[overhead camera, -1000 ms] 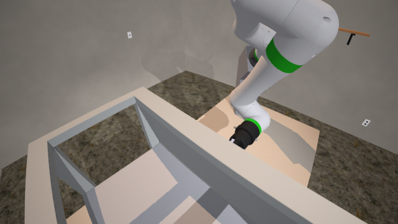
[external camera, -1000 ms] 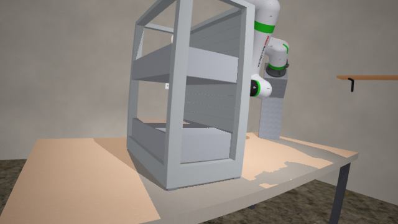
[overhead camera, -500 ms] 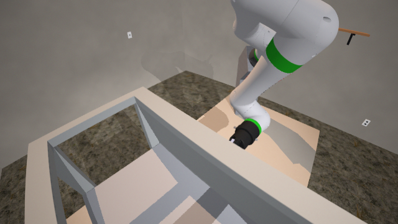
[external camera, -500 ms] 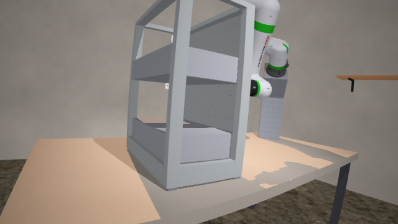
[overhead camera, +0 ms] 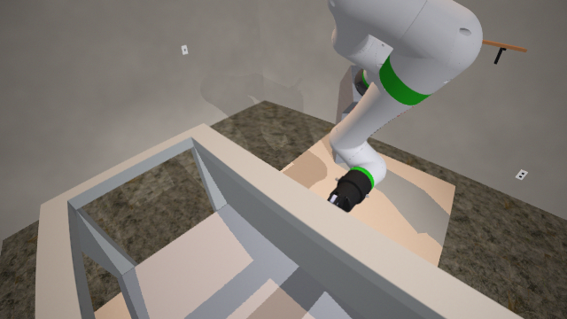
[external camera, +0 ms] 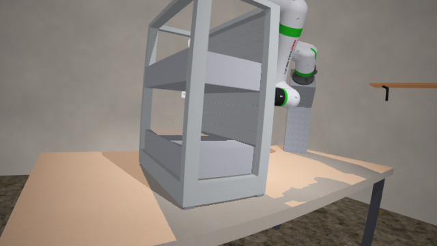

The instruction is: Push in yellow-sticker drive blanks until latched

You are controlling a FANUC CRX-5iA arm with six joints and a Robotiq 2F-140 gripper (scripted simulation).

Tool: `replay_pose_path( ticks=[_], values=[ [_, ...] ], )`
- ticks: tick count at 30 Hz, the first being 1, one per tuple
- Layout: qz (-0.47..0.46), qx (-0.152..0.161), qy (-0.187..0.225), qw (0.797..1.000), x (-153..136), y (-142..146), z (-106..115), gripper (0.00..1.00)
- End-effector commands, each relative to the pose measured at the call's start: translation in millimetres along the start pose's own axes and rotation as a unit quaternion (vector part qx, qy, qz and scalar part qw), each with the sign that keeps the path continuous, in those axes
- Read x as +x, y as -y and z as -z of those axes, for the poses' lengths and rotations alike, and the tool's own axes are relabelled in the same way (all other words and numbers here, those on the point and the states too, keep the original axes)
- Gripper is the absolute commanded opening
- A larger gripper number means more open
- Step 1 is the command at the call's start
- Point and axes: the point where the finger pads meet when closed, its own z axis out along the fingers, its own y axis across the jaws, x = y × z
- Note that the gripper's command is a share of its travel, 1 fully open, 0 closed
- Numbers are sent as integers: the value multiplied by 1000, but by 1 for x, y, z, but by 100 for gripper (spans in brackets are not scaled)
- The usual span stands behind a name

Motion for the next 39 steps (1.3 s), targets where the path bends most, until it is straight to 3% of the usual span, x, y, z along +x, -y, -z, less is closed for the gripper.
replay_pose_path(
  ticks=[1, 8, 14, 27, 39],
  values=[
    [0, 0, 0, 1000, 0, 0, 14, 0],
    [0, 0, 0, 1000, 0, 0, 54, 0],
    [0, 0, 0, 1000, 0, 0, 67, 0],
    [0, 0, 0, 1000, -8, 0, 69, 0],
    [0, 0, 0, 1000, -70, 0, 70, 0]
  ],
)
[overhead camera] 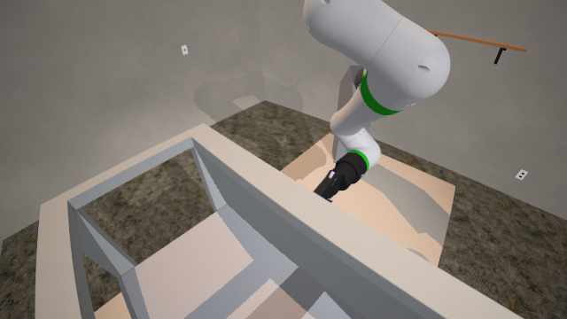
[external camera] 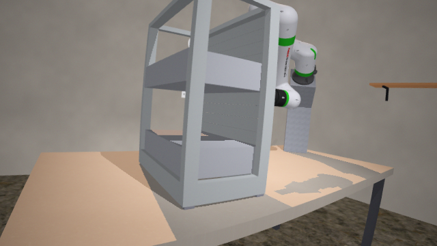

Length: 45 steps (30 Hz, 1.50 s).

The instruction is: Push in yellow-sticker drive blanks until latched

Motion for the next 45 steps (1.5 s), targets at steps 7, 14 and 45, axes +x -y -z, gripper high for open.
replay_pose_path(
  ticks=[7, 14, 45],
  values=[
    [0, 0, -3, 1000, -42, 0, 0, 0],
    [0, 0, -3, 1000, -57, 0, 0, 0],
    [0, 0, -3, 1000, -57, 0, -40, 0]
  ],
)
